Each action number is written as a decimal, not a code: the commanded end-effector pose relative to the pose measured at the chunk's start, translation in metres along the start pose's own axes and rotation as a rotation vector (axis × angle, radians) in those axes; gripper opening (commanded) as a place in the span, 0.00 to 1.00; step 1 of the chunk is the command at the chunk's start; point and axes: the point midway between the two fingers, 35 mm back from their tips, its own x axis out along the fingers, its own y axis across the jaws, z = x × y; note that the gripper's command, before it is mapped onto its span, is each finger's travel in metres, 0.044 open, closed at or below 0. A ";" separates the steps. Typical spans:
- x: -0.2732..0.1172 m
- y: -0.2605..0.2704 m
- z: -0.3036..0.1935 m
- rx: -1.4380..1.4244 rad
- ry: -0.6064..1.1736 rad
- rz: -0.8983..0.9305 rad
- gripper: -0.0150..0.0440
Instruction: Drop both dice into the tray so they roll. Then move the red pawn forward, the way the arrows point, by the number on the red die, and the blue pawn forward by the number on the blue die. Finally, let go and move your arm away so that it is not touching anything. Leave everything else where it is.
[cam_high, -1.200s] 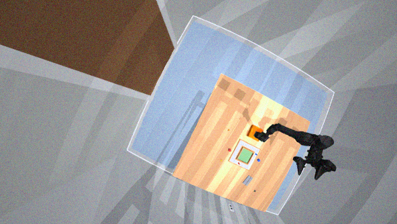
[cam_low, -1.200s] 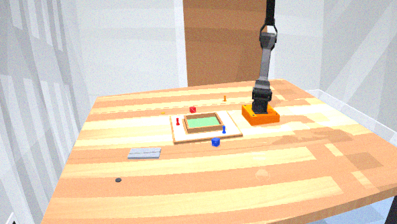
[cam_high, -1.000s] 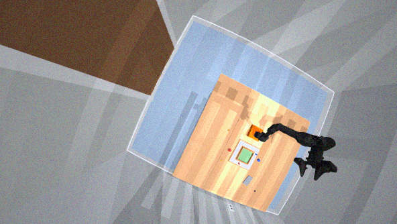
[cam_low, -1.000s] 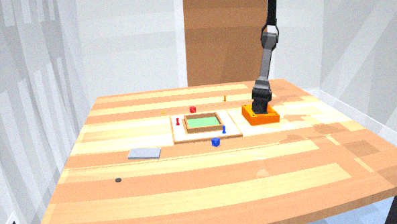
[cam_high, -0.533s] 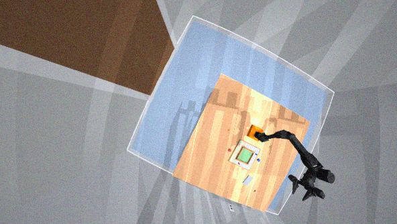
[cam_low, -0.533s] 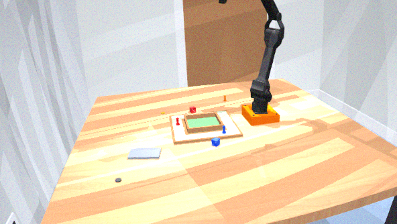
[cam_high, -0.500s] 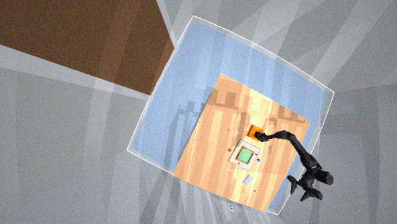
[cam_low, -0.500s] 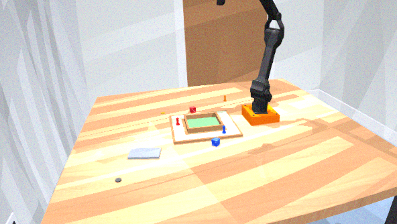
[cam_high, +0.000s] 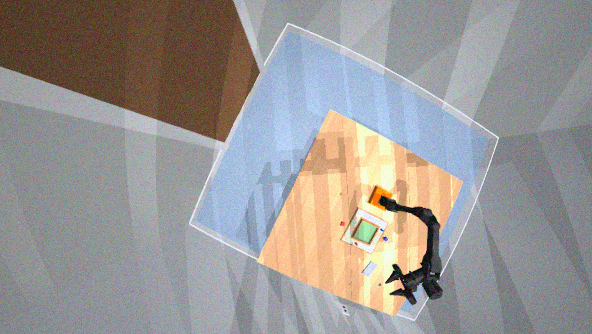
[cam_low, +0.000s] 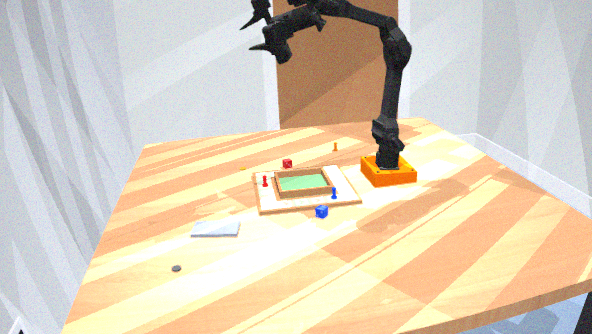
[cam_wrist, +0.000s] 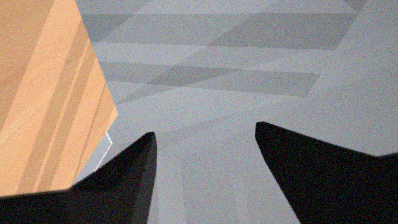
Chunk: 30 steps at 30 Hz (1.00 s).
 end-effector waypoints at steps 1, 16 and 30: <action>0.052 0.051 -0.014 0.058 0.037 0.177 0.72; 0.142 0.254 -0.101 0.455 0.234 0.807 0.72; 0.118 0.391 -0.149 0.907 0.440 1.240 0.72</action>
